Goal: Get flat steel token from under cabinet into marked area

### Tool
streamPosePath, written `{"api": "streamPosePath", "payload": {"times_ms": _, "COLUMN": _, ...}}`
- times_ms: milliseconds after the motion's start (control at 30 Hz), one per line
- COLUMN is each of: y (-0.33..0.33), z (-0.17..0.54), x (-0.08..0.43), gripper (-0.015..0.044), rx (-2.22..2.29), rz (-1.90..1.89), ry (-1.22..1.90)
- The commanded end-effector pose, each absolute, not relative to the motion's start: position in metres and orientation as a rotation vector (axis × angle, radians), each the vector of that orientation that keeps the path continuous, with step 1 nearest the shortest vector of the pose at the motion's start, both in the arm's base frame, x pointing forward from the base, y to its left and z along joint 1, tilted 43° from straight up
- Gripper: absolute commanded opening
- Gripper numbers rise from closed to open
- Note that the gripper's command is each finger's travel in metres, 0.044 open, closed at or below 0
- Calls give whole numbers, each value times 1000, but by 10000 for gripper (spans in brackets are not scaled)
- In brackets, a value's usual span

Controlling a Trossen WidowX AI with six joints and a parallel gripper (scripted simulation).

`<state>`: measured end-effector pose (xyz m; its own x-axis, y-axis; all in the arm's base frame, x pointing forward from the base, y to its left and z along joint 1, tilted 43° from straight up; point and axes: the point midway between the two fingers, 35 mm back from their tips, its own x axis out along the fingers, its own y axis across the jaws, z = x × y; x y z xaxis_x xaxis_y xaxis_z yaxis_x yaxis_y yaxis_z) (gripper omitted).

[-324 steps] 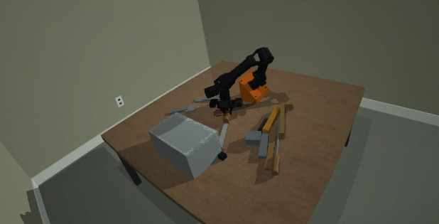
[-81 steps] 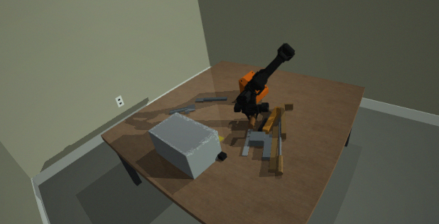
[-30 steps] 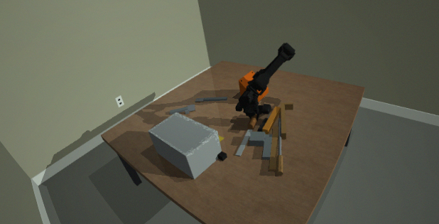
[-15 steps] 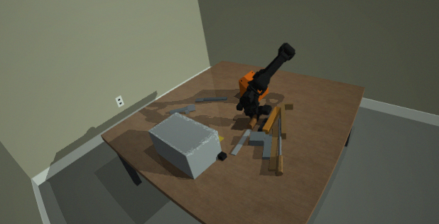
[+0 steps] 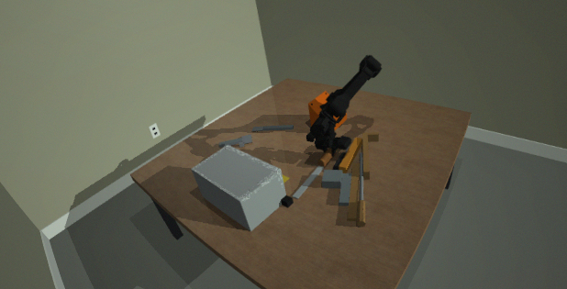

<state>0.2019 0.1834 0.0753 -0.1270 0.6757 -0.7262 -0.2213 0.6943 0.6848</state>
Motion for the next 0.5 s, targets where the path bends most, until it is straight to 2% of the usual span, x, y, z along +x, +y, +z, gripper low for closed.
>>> {"api": "streamPosePath", "payload": {"times_ms": 0, "y": 183, "z": 76, "x": 203, "gripper": 0, "rx": 415, "rz": 776, "ry": 1524}}
{"api": "streamPosePath", "payload": {"times_ms": 467, "y": 185, "z": 78, "x": 203, "gripper": 0, "rx": 491, "rz": 701, "ry": 1568}}
